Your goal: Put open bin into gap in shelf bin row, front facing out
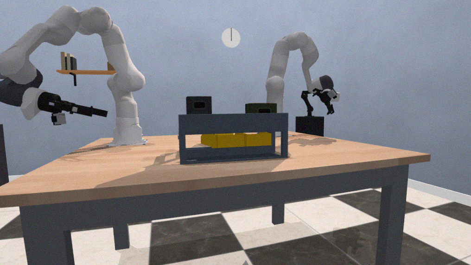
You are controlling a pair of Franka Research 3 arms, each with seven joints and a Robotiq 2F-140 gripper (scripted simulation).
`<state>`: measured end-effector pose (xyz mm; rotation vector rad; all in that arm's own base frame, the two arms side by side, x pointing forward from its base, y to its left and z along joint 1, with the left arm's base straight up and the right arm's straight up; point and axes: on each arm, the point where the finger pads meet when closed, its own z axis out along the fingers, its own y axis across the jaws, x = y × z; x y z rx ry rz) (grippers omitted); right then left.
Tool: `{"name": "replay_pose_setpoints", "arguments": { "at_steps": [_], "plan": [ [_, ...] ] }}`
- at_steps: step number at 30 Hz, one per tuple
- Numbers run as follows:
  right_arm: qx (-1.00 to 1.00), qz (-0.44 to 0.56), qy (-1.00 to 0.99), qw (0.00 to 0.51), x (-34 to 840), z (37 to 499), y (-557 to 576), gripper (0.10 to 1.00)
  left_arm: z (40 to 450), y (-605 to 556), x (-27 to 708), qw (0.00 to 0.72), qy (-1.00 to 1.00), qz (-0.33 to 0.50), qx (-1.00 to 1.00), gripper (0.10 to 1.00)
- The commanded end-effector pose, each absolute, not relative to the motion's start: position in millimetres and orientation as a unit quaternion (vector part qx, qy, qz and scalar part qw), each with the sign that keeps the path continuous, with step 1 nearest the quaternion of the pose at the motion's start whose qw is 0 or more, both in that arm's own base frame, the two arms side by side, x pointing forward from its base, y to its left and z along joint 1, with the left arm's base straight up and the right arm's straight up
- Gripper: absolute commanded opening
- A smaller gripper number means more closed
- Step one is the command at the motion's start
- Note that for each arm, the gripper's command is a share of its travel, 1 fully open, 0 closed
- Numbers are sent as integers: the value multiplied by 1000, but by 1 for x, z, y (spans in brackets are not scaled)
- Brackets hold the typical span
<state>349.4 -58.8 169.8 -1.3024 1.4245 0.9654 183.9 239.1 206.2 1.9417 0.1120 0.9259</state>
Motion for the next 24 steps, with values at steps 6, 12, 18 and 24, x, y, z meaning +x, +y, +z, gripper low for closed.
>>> {"name": "replay_pose_setpoints", "arguments": {
  "at_steps": [6, 12, 18, 24],
  "plan": [
    [-606, 365, 541, 455, 342, 168, -21, 1000, 203, 260, 169, 468, 80, 314, 822, 1000],
    [-638, 355, 521, 443, 338, 169, 1, 1000, 204, 275, 160, 455, 87, 287, 839, 1000],
    [-690, 337, 484, 420, 330, 171, 36, 1000, 206, 291, 151, 439, 97, 258, 855, 1000],
    [-743, 315, 441, 393, 321, 172, 76, 1000, 209, 309, 142, 421, 108, 230, 871, 1000]
  ]
}}
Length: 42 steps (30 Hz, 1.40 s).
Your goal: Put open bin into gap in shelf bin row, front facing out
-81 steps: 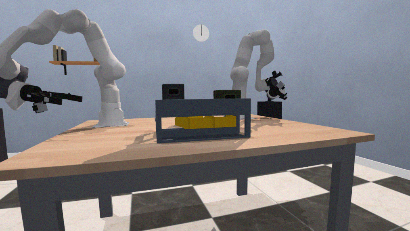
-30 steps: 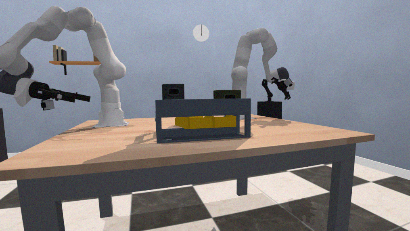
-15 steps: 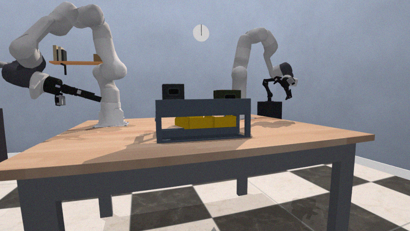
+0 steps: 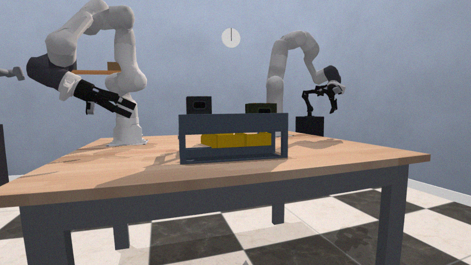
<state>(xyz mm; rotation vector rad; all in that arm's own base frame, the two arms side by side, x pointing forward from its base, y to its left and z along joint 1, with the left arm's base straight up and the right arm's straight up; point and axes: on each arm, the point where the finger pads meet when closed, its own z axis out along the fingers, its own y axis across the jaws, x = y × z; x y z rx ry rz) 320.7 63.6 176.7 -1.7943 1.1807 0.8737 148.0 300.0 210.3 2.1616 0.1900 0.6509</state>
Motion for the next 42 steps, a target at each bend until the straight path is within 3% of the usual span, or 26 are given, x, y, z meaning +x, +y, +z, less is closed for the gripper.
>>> {"name": "replay_pose_setpoints", "arguments": {
  "at_steps": [1, 9, 42],
  "plan": [
    [-752, 311, 433, 388, 320, 173, 83, 1000, 210, 311, 140, 417, 110, 225, 873, 1000],
    [-807, 284, 380, 354, 310, 175, 129, 1000, 216, 334, 128, 391, 126, 192, 891, 1000],
    [-986, 101, 49, 125, 255, 183, 375, 1000, 267, 431, 81, 252, 212, 79, 941, 1000]
  ]
}}
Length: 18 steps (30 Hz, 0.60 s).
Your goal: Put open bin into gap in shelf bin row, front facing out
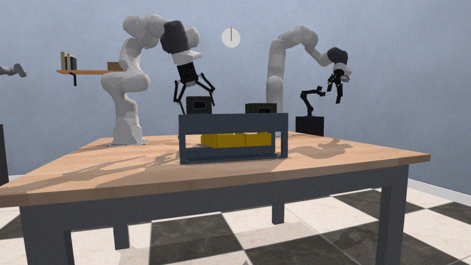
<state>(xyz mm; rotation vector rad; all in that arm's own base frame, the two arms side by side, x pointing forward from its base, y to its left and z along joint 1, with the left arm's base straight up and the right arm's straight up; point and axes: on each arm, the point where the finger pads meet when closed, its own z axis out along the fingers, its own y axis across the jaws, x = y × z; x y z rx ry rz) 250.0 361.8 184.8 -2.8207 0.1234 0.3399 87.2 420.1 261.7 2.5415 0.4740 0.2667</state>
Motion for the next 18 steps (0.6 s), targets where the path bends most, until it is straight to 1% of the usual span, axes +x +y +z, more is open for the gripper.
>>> {"name": "replay_pose_setpoints", "arguments": {
  "at_steps": [1, 11, 13, 18],
  "plan": [
    [-988, 95, 39, 118, 253, 184, 383, 1000, 269, 434, 80, 247, 215, 76, 942, 1000],
    [-996, 54, -33, 63, 242, 185, 432, 1000, 293, 463, 66, 197, 246, 52, 948, 1000],
    [-996, 54, -33, 63, 242, 185, 432, 1000, 293, 463, 66, 197, 246, 52, 948, 1000],
    [-997, 37, -60, 45, 237, 186, 451, 1000, 311, 481, 57, 163, 267, 38, 949, 1000]
  ]
}}
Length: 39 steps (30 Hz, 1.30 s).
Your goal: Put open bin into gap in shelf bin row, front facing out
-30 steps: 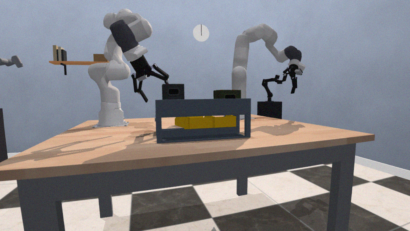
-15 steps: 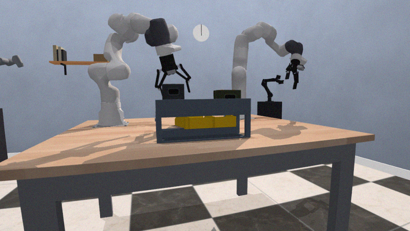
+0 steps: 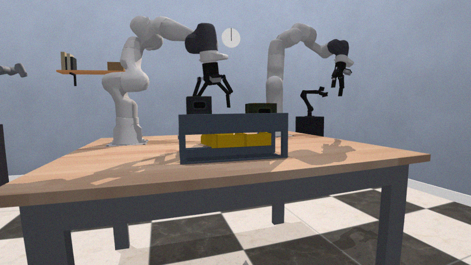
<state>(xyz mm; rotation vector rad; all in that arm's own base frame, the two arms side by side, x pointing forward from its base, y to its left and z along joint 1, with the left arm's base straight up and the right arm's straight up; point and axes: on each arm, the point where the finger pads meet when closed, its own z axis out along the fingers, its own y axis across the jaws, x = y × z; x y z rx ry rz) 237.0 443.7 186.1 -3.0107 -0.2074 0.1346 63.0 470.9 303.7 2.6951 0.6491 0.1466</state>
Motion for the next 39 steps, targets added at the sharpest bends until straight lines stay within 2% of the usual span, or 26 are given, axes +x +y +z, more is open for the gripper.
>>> {"name": "replay_pose_setpoints", "arguments": {
  "at_steps": [1, 12, 27, 39],
  "plan": [
    [-996, 34, -65, 42, 236, 187, 455, 1000, 314, 484, 56, 158, 270, 36, 949, 1000],
    [-996, 22, -86, 22, 233, 185, 468, 1000, 342, 508, 44, 110, 300, 20, 947, 1000],
    [-994, 8, -109, 5, 229, 186, 485, 1000, 401, 548, 23, 17, 356, 2, 934, 1000],
    [-993, 3, -118, 1, 228, 188, 492, 1000, 413, 554, 20, 0, 366, 0, 931, 1000]
  ]
}}
